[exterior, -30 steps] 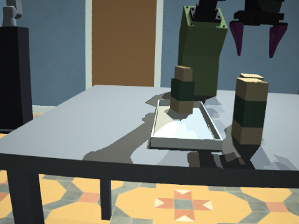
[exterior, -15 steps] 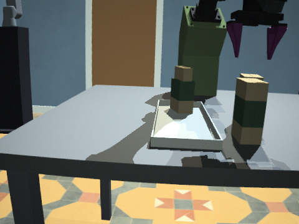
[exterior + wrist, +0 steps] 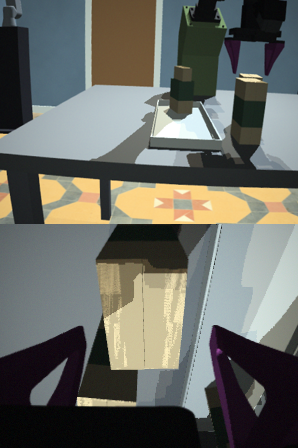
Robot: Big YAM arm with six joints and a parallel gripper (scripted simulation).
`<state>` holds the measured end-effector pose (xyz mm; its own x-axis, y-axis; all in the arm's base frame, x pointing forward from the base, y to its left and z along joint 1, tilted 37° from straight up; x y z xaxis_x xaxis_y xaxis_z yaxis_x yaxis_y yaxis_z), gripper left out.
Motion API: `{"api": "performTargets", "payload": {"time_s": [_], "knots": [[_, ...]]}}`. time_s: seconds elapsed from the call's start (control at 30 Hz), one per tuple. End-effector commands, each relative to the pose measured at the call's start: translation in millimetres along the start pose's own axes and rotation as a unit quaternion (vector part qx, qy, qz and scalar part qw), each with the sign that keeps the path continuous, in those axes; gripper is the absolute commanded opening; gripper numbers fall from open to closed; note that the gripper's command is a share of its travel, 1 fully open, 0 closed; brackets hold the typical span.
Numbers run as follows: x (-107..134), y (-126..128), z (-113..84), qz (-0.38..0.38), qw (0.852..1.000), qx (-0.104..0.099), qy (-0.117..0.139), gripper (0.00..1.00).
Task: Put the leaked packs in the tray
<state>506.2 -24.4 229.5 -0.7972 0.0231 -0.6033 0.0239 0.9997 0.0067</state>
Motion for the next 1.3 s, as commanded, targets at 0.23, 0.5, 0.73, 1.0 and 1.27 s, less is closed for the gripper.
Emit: {"api": "performTargets", "payload": {"time_s": [0.23, 0.5, 0.73, 1.0, 1.27], "knots": [[-12.6, 8.1, -3.4, -0.012, 1.0, -0.003, -0.011, 0.78], [-12.6, 8.1, -3.4, -0.012, 1.0, -0.003, -0.011, 0.78], [-12.6, 8.1, -3.4, -0.012, 1.0, -0.003, -0.011, 0.78], [-12.6, 8.1, -3.4, -0.012, 1.0, -0.003, -0.011, 0.78], [-15.1, 10.8, -3.8, -0.003, 1.0, -0.003, -0.012, 0.78]]}}
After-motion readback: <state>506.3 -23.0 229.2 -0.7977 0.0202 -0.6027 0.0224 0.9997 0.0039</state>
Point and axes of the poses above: the point where the finger pads meet when closed, its own z axis out along the fingers, its own y axis across the jaws, x = y × z, the point moved 5 cm from there along -z, back along the fingers, and after that the axes turned 4 degrees about -z, right-handed, at the moved point
